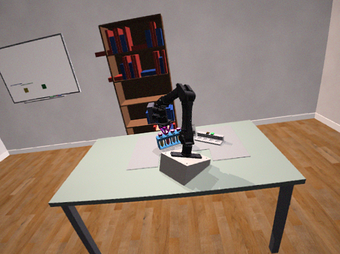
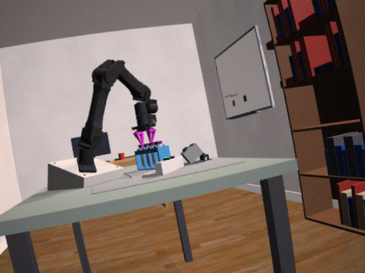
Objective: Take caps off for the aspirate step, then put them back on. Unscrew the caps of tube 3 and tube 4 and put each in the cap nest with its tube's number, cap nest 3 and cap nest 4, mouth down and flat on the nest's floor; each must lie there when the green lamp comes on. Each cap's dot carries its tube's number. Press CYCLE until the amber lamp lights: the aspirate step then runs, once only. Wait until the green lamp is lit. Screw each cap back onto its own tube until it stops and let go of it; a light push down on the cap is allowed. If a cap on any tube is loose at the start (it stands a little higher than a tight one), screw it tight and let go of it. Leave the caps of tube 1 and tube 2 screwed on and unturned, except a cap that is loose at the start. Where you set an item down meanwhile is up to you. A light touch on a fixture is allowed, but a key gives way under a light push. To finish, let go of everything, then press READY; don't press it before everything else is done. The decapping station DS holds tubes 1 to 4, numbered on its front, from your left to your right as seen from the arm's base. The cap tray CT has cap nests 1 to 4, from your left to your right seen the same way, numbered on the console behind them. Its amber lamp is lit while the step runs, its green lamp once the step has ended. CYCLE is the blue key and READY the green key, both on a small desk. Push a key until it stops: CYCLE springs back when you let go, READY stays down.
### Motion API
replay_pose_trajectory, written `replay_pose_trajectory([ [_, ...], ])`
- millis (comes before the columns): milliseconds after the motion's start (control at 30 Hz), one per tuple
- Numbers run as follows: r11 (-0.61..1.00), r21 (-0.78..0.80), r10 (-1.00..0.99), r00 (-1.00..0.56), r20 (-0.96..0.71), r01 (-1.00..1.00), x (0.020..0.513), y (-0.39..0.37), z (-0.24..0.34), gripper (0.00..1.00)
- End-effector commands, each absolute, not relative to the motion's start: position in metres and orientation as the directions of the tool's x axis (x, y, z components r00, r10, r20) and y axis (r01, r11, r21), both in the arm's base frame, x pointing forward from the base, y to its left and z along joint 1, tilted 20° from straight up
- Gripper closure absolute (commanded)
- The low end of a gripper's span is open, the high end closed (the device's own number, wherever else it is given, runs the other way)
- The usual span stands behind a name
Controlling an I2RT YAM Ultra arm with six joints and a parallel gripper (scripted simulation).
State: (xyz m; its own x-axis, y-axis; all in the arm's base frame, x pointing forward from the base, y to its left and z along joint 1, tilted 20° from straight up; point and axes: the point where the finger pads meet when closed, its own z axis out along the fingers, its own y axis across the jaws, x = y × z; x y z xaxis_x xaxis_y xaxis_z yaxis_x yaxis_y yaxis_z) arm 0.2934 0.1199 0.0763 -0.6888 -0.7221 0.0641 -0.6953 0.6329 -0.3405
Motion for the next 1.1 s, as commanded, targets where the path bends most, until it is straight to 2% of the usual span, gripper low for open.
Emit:
replay_pose_trajectory([
  [0, 0.632, -0.344, -0.727, -0.685, 0.046, -0.694, 0.2961, 0.1229, 0.0789, 0.51],
  [33, 0.632, -0.344, -0.727, -0.685, 0.046, -0.694, 0.2961, 0.1229, 0.0789, 0.51],
  [67, 0.632, -0.344, -0.727, -0.685, 0.046, -0.694, 0.2961, 0.1229, 0.079, 1.0],
  [533, 0.632, -0.344, -0.727, -0.685, 0.046, -0.694, 0.2961, 0.1229, 0.079, 1.0],
  [1067, 0.808, -0.344, -0.524, -0.85, -0.051, -0.478, 0.2961, 0.1228, 0.0789, 1.0],
])
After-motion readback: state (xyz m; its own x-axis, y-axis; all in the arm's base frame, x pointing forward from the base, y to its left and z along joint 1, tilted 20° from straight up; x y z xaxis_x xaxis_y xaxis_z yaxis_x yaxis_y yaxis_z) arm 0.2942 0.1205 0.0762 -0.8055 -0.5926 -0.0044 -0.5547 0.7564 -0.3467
